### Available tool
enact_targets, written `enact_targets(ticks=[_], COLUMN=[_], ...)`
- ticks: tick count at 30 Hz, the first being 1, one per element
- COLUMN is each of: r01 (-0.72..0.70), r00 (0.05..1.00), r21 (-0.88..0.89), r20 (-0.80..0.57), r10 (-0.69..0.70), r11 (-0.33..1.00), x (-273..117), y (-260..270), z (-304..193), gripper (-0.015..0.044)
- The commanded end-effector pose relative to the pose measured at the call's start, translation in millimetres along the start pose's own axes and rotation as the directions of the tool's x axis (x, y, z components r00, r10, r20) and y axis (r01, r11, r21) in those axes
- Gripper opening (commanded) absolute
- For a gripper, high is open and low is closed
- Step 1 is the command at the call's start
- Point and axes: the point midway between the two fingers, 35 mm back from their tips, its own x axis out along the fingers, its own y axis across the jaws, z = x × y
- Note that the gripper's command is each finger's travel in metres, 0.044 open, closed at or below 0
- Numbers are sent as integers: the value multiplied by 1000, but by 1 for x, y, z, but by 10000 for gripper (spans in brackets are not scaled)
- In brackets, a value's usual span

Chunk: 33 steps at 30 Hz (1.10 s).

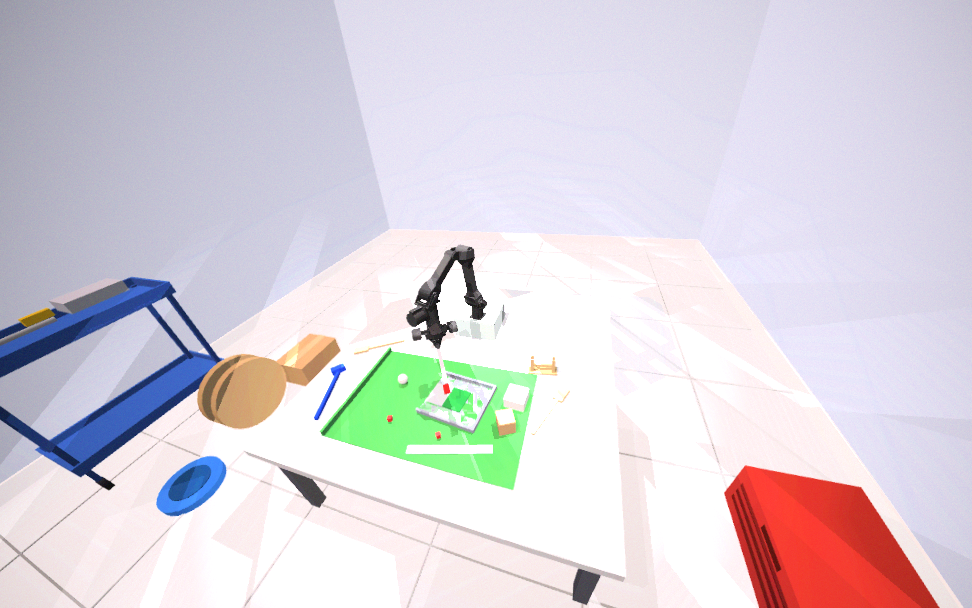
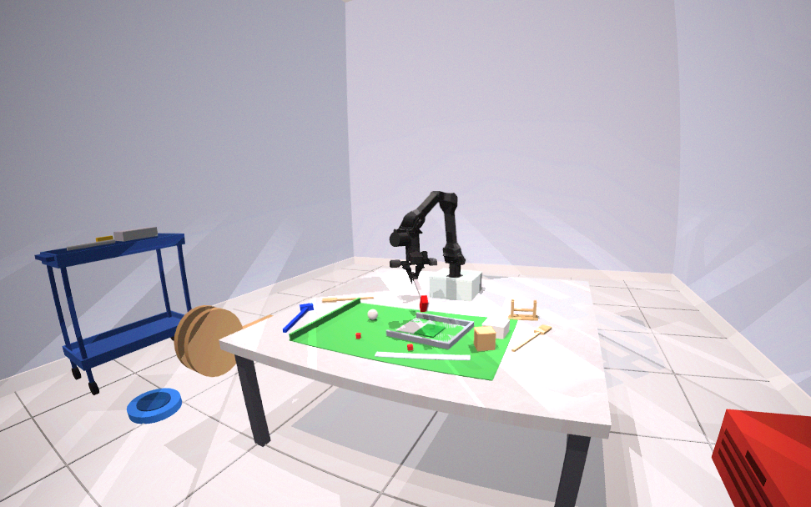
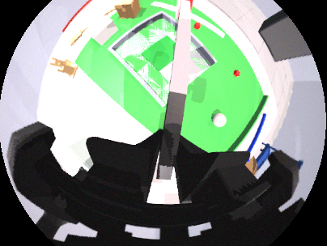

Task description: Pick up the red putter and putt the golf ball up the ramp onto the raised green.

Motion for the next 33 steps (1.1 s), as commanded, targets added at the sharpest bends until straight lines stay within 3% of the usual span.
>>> enact_targets(ticks=[1,33], r01=[25,89], r00=[1000,990], r21=[103,642], r20=[-10,-140], r10=[-24,3], r11=[994,761], x=[-6,-30], y=[-21,-87], z=[-18,-184], gripper=[0,0])
